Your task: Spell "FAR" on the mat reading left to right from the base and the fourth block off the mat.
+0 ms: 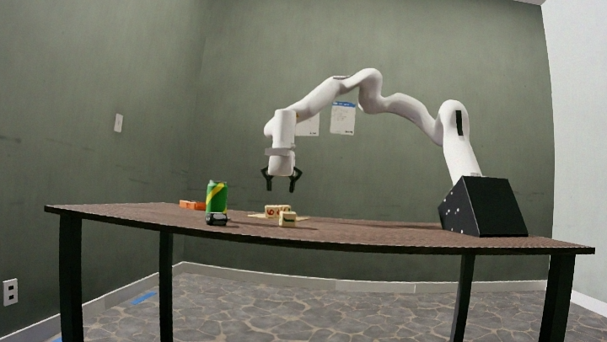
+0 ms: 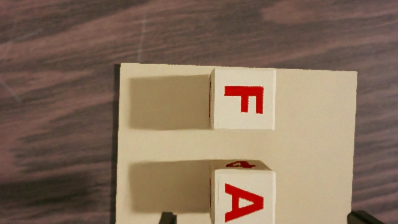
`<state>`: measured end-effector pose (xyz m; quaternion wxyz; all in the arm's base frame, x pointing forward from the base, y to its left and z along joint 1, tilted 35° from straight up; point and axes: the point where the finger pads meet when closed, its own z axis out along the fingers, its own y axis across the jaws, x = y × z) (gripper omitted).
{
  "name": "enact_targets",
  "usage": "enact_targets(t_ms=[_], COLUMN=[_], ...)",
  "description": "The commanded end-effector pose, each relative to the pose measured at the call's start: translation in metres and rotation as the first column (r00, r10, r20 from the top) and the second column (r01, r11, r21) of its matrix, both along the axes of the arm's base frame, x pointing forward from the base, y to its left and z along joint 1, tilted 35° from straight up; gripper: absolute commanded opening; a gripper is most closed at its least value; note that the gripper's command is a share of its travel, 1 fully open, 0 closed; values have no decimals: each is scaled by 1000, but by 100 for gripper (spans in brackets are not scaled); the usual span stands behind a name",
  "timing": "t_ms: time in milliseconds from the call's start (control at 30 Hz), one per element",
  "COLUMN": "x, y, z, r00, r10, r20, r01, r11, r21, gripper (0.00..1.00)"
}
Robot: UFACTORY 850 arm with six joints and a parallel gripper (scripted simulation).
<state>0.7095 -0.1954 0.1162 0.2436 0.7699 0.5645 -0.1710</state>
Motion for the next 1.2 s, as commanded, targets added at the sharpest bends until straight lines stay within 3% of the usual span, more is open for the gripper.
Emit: enact_targets(t_ms=[0,367,867,1167], x=[1,1,0,0], y=[0,6,44,49], z=[1,9,65,71], r00=[1000,1000,1000,1000], r10=[1,1,1,1], r20=[2,2,2,2], r01=[-1,-1,-1,-1], r11=[1000,1000,1000,1000], r21=[0,0,0,0], gripper=[100,100,100,100])
